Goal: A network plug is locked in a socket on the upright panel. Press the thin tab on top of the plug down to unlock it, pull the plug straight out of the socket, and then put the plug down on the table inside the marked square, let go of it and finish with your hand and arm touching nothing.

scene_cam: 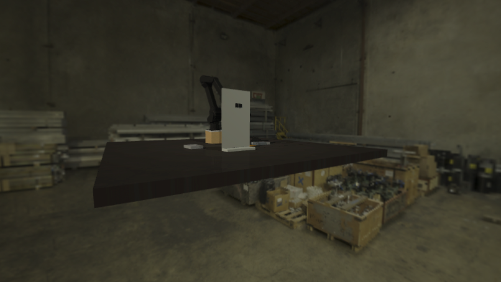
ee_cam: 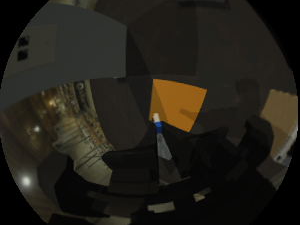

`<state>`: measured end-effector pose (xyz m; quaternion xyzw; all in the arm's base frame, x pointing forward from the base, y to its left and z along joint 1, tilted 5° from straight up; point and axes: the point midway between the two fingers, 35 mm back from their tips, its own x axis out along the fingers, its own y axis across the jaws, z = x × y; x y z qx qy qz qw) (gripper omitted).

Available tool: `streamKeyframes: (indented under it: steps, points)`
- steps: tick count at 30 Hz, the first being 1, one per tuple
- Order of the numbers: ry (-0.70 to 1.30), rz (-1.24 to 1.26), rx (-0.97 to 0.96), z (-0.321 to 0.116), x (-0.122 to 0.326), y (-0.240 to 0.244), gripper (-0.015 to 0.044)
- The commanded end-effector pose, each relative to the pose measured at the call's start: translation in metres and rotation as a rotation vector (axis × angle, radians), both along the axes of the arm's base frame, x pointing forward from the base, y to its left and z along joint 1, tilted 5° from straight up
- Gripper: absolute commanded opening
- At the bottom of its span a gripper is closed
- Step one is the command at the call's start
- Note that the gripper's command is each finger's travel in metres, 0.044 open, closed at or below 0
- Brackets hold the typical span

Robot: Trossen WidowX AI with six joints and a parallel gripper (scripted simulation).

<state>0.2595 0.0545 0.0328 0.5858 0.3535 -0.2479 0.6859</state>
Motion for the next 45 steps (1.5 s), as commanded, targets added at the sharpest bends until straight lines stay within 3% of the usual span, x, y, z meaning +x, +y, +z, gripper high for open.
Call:
streamKeyframes:
  steps: [1, 45]
  points:
    - [0.002, -0.001, -0.005, -0.004, 0.0, -0.001, 0.0]
    - [0.003, 0.0, -0.005, -0.042, 0.004, -0.002, 0.0]
